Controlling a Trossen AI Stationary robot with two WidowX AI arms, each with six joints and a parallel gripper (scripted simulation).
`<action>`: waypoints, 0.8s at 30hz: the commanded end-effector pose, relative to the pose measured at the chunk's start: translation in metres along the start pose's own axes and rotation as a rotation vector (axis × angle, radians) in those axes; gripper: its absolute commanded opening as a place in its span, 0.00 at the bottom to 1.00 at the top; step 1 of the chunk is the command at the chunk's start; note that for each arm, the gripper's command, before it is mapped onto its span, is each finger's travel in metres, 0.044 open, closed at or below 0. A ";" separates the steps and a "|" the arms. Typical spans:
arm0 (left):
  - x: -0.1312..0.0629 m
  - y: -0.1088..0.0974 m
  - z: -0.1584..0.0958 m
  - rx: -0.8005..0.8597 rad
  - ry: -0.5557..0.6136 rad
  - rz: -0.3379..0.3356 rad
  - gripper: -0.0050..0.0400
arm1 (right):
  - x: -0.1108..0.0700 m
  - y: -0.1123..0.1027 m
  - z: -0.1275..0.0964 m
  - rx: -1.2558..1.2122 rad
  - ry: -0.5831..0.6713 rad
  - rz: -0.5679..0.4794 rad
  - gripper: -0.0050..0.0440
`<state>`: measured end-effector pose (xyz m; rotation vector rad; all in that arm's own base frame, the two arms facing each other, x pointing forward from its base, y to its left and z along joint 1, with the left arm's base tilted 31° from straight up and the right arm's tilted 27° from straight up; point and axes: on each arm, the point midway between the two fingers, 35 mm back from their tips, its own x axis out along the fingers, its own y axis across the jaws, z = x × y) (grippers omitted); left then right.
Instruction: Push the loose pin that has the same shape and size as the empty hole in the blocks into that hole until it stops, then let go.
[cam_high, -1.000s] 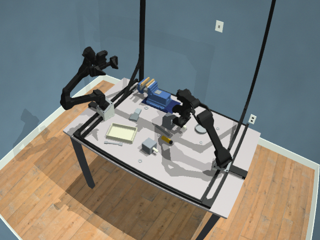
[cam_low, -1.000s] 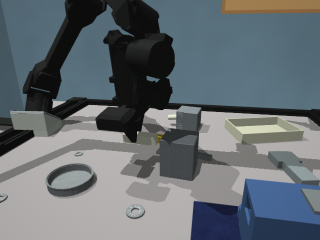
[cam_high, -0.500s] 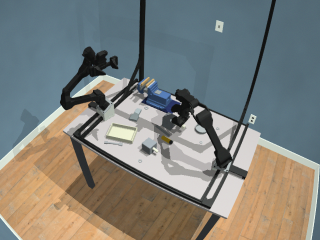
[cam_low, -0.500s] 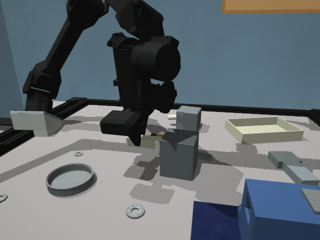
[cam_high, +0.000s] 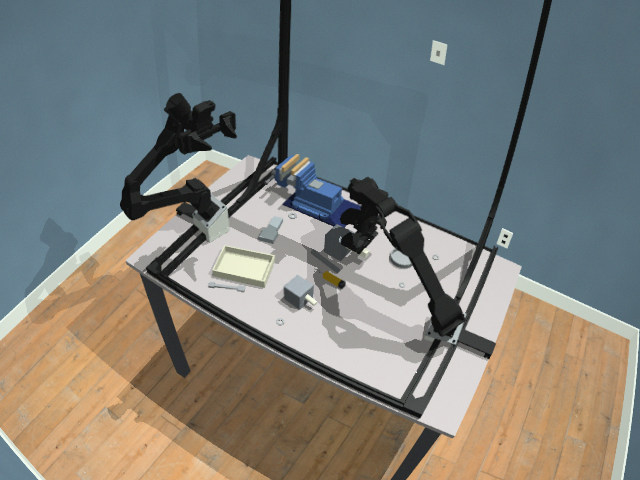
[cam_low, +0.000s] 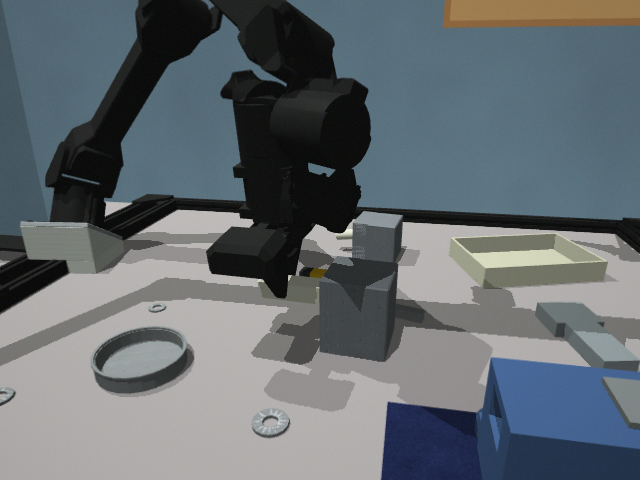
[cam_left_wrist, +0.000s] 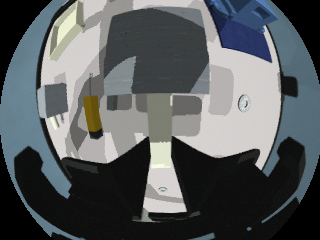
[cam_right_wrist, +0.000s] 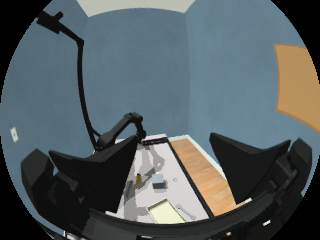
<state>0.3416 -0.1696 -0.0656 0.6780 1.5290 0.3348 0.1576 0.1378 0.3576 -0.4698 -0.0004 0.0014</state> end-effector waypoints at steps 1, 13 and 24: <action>0.003 -0.001 0.002 0.004 0.005 0.001 0.11 | 0.000 0.000 0.000 -0.002 0.001 -0.001 0.92; 0.001 0.002 -0.001 0.004 0.005 0.001 0.11 | 0.000 0.000 0.000 -0.002 0.001 -0.001 0.92; -0.001 0.003 0.001 0.004 0.005 0.001 0.11 | 0.000 0.000 0.000 -0.002 0.001 -0.001 0.92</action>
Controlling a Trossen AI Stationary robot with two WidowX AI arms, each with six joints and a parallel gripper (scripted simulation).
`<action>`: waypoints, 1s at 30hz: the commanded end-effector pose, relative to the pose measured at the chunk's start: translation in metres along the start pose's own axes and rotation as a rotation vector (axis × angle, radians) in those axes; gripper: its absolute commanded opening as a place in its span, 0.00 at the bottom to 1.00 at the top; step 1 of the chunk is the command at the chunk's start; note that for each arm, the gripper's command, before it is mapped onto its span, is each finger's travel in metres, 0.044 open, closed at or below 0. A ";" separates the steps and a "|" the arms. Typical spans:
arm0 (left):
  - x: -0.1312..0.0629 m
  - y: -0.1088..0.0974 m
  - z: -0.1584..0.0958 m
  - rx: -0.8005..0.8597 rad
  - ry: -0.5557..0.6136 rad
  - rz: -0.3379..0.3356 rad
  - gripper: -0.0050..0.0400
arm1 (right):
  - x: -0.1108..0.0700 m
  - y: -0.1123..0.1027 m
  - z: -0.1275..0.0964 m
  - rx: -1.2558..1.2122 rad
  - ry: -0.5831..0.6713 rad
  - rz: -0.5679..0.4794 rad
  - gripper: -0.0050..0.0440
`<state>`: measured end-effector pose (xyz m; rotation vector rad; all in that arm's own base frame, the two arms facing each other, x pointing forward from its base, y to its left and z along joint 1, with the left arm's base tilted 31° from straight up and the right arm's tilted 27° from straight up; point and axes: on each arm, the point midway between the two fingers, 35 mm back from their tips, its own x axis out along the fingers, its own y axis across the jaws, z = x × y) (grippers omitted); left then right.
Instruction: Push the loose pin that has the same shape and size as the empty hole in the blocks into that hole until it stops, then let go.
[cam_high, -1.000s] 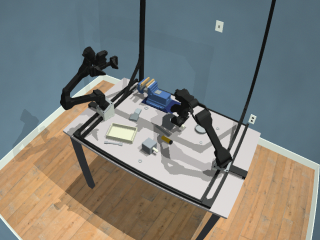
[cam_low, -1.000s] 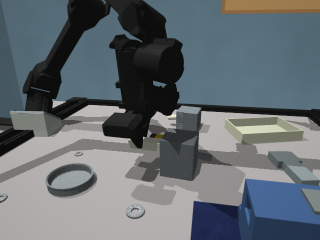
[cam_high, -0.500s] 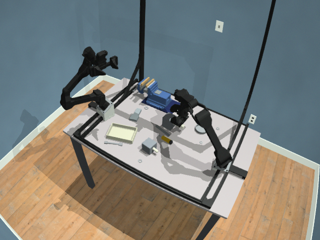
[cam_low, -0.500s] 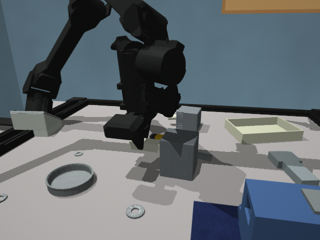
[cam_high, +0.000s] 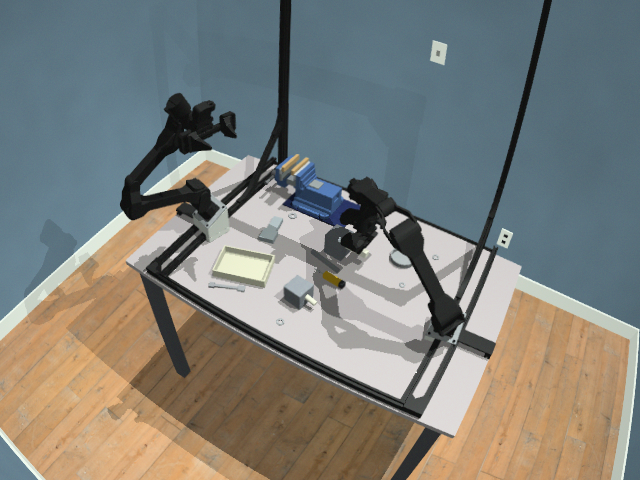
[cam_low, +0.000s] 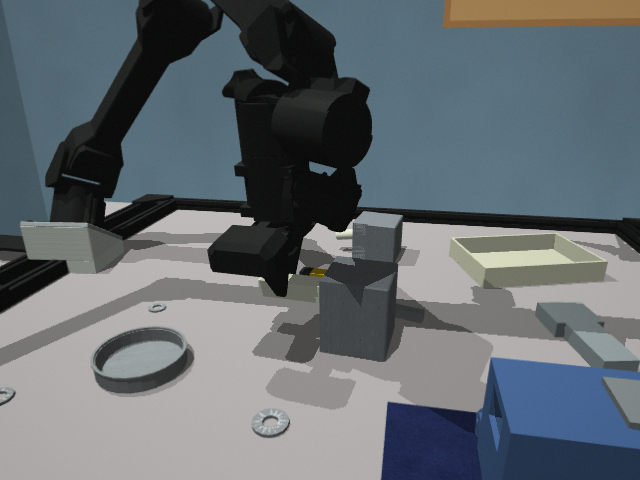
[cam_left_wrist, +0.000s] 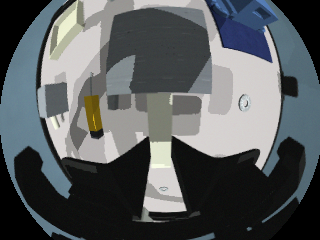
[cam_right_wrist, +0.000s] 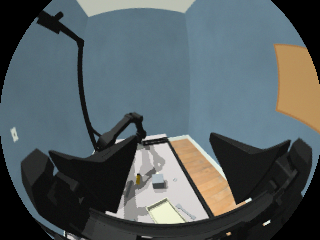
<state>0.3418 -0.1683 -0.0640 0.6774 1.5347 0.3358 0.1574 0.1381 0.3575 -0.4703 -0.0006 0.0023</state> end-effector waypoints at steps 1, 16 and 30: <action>-0.001 0.001 0.001 0.003 0.000 0.002 0.11 | 0.000 0.000 0.000 -0.002 0.001 -0.002 0.92; -0.001 -0.001 0.005 0.003 0.000 0.002 0.11 | 0.000 0.000 0.000 -0.002 0.001 -0.002 0.92; -0.001 -0.002 0.005 0.003 0.001 0.002 0.11 | 0.000 0.000 0.000 -0.002 0.001 -0.002 0.92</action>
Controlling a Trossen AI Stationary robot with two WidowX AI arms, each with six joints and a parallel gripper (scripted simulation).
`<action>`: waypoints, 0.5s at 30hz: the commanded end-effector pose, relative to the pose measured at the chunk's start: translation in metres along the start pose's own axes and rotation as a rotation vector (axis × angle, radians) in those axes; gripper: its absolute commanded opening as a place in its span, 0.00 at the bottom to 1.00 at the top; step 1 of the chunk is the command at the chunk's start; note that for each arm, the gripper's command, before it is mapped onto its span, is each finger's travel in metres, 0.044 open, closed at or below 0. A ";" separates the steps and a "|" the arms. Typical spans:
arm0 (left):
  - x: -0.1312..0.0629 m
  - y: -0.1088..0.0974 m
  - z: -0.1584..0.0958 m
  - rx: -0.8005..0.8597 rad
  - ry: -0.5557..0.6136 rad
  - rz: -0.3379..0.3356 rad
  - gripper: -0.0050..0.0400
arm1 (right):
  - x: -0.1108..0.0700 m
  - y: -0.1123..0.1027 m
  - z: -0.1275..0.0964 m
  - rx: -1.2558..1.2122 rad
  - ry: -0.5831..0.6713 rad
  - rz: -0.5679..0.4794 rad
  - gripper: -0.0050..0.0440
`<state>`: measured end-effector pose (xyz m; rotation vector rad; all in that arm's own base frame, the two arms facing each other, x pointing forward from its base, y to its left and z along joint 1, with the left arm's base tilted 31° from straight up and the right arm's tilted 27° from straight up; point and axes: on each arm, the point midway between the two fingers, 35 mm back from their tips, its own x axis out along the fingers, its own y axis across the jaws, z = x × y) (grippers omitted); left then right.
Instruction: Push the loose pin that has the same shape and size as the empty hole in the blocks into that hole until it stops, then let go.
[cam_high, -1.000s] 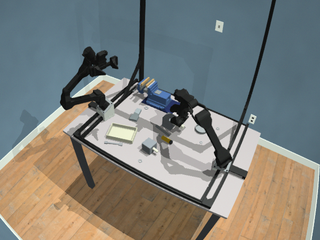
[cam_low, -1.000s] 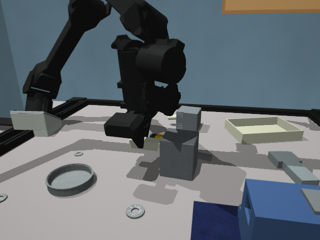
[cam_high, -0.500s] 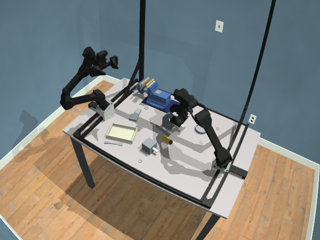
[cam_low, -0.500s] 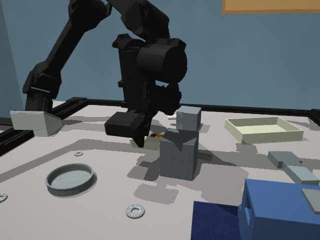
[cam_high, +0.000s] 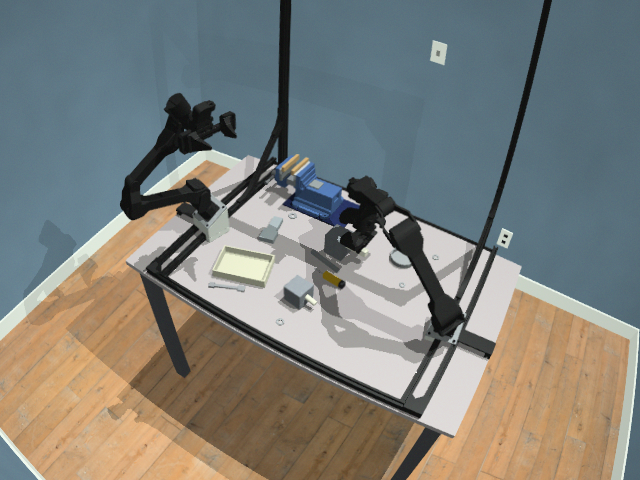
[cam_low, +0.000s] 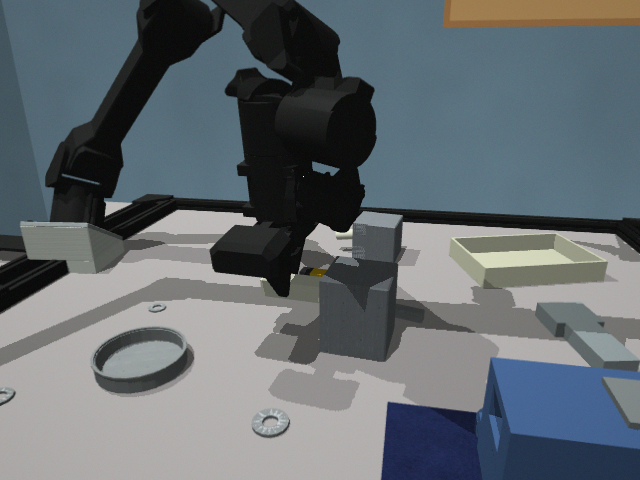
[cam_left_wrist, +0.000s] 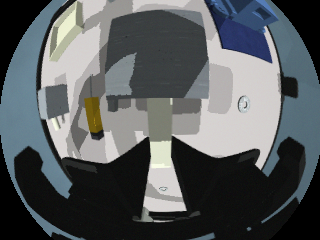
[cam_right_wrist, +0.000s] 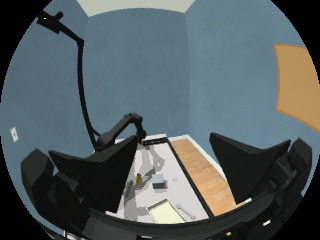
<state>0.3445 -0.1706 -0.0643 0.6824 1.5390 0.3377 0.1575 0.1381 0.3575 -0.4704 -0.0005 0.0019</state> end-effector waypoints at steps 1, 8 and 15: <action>0.000 -0.001 0.002 0.000 -0.004 -0.001 0.11 | 0.000 0.000 0.000 -0.001 0.001 -0.002 0.92; 0.000 -0.001 0.003 0.000 -0.002 -0.001 0.11 | 0.000 0.000 0.000 -0.001 0.001 -0.002 0.92; 0.000 -0.001 0.006 0.000 0.000 -0.001 0.11 | 0.000 0.000 0.000 -0.001 0.001 -0.002 0.92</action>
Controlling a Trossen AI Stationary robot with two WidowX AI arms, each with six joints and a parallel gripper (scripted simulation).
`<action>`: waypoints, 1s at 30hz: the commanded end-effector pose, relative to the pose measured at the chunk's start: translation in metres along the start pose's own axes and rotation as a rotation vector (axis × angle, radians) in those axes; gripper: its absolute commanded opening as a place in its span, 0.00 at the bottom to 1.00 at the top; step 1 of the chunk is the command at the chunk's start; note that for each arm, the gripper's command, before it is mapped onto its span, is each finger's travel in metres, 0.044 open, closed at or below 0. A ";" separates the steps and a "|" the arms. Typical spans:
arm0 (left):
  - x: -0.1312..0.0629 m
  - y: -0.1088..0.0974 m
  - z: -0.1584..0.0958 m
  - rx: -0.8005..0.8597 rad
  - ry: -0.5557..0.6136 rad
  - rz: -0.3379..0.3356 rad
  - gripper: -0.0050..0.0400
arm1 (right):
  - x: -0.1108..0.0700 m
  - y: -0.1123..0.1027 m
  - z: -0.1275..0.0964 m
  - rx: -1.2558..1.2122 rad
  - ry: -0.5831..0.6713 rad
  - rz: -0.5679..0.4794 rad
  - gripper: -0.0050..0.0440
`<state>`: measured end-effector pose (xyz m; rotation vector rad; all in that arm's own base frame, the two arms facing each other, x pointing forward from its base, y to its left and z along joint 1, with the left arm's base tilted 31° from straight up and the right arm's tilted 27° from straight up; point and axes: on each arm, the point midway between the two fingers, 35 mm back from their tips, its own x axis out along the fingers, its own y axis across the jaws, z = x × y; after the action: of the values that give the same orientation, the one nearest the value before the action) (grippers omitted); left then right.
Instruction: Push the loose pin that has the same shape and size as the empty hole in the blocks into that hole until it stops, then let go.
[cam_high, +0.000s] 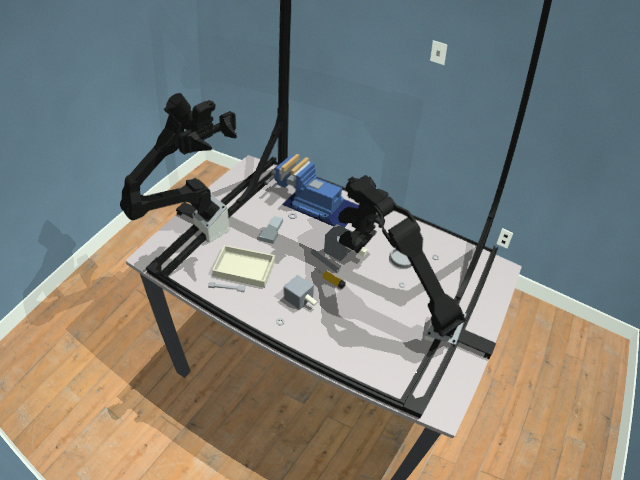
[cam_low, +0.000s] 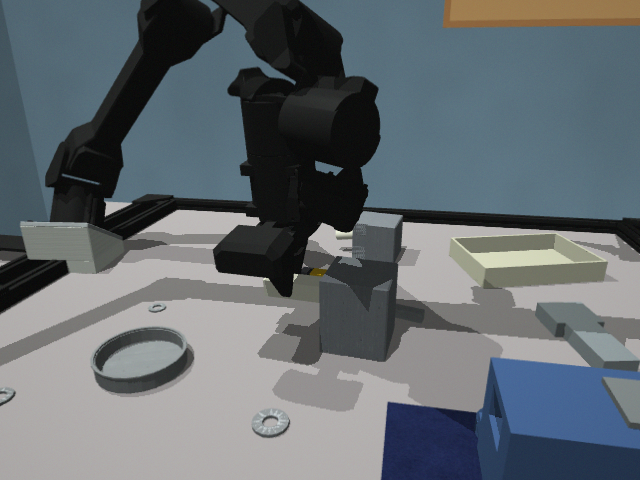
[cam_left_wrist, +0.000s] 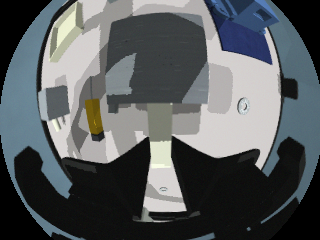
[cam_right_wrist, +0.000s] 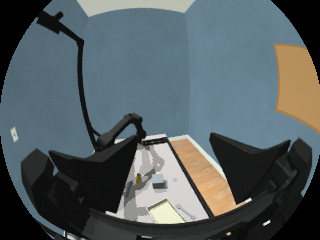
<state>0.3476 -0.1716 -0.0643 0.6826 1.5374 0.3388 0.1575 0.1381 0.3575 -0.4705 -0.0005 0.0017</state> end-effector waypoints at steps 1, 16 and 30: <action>0.000 -0.001 0.003 0.001 0.001 -0.002 0.11 | 0.000 0.000 0.000 -0.001 0.001 -0.002 0.92; 0.000 0.000 0.007 0.002 0.004 -0.001 0.11 | 0.000 0.000 0.000 -0.001 0.001 -0.002 0.92; 0.000 0.000 0.011 0.002 0.005 -0.001 0.11 | 0.000 0.000 0.000 -0.001 0.001 -0.002 0.92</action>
<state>0.3566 -0.1730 -0.0647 0.6796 1.5427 0.3399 0.1576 0.1379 0.3575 -0.4703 -0.0003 0.0010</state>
